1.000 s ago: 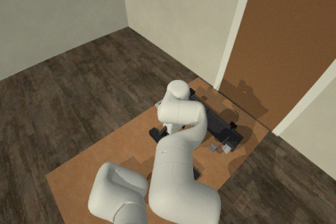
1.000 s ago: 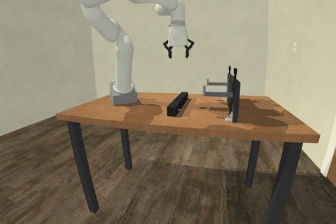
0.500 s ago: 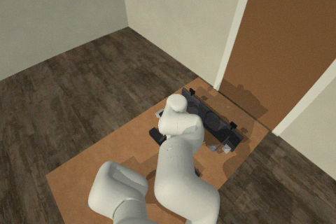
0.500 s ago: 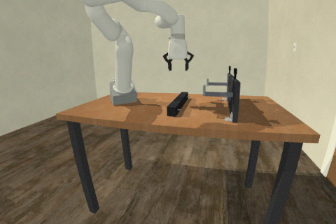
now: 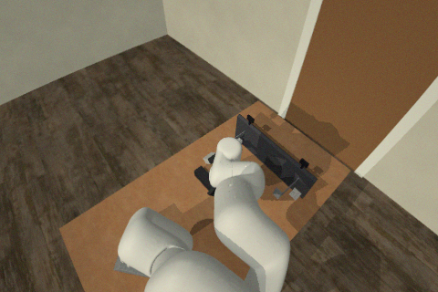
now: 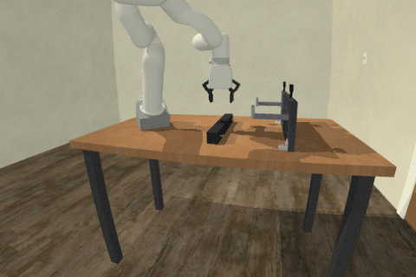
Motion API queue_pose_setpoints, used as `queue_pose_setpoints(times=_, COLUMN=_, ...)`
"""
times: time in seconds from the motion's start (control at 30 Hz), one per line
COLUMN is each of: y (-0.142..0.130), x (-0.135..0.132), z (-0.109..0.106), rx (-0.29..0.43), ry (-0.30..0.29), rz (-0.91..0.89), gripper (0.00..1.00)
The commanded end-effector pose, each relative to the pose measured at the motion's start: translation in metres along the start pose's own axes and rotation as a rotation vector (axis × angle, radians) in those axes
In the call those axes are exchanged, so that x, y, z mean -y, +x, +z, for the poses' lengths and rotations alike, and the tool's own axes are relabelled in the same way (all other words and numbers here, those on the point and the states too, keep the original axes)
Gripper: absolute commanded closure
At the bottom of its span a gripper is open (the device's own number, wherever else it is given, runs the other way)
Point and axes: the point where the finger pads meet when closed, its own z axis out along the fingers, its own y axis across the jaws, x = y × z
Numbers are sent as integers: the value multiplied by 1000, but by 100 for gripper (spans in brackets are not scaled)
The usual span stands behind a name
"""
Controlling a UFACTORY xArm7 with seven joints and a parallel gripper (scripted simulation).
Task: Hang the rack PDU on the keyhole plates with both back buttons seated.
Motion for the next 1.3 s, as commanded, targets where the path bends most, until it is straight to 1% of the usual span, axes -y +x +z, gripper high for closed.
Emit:
queue_pose_setpoints(times=0.0, y=1, x=-5, z=16, rx=0, ry=-7, rz=1, gripper=3)
queue_pose_setpoints(times=0.27, y=1, x=-5, z=25, rx=0, ry=-7, rz=1, gripper=3)
queue_pose_setpoints(times=0.63, y=1, x=-5, z=29, rx=0, ry=-7, rz=1, gripper=3)
queue_pose_setpoints(times=0.77, y=1, x=-5, z=44, rx=0, ry=-7, rz=1, gripper=3)
queue_pose_setpoints(times=1.07, y=1, x=-5, z=94, rx=0, ry=-7, rz=1, gripper=3)
queue_pose_setpoints(times=1.13, y=1, x=-5, z=101, rx=0, ry=-7, rz=1, gripper=3)
queue_pose_setpoints(times=1.2, y=1, x=-5, z=101, rx=0, ry=-7, rz=1, gripper=3)
queue_pose_setpoints(times=1.27, y=1, x=-5, z=107, rx=0, ry=-7, rz=1, gripper=3)
